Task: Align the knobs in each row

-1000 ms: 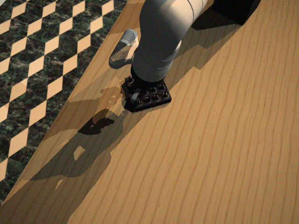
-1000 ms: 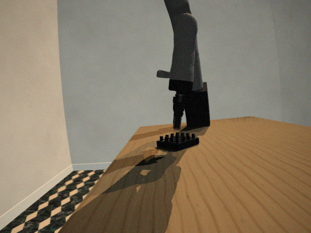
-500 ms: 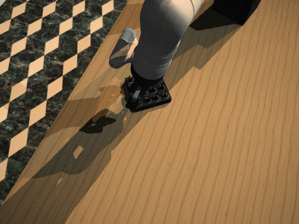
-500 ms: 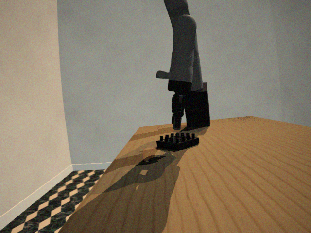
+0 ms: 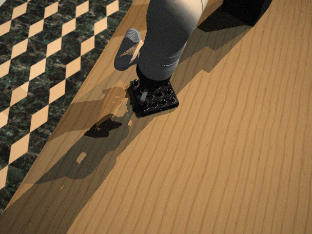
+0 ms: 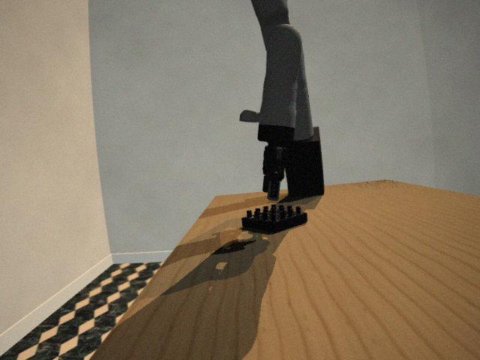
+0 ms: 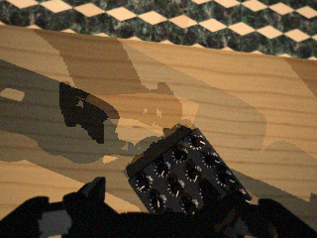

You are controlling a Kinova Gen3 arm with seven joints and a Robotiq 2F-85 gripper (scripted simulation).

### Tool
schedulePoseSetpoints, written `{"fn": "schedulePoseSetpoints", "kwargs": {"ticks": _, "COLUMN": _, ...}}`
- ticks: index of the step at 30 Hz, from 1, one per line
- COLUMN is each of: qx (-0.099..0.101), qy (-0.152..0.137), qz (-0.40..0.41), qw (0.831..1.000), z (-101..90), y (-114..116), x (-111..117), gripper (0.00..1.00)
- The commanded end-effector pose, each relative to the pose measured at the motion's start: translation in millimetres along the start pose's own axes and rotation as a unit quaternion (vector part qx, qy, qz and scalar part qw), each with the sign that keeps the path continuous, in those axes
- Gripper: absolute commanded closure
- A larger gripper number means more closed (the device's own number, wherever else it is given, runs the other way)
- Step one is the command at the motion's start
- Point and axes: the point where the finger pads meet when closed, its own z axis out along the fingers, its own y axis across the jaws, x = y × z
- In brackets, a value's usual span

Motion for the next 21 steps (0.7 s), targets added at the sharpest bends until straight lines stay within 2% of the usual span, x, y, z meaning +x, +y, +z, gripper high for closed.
{"fn": "schedulePoseSetpoints", "kwargs": {"ticks": 1, "qx": 0.001, "qy": -0.005, "qz": -0.007, "qw": 1.0, "z": 0.6, "y": 3.5, "x": -2.1, "gripper": 0.0}}
{"fn": "schedulePoseSetpoints", "kwargs": {"ticks": 21, "qx": 0.006, "qy": -0.01, "qz": -0.042, "qw": 0.999, "z": 1.4, "y": 9.1, "x": -3.1, "gripper": 0.0}}
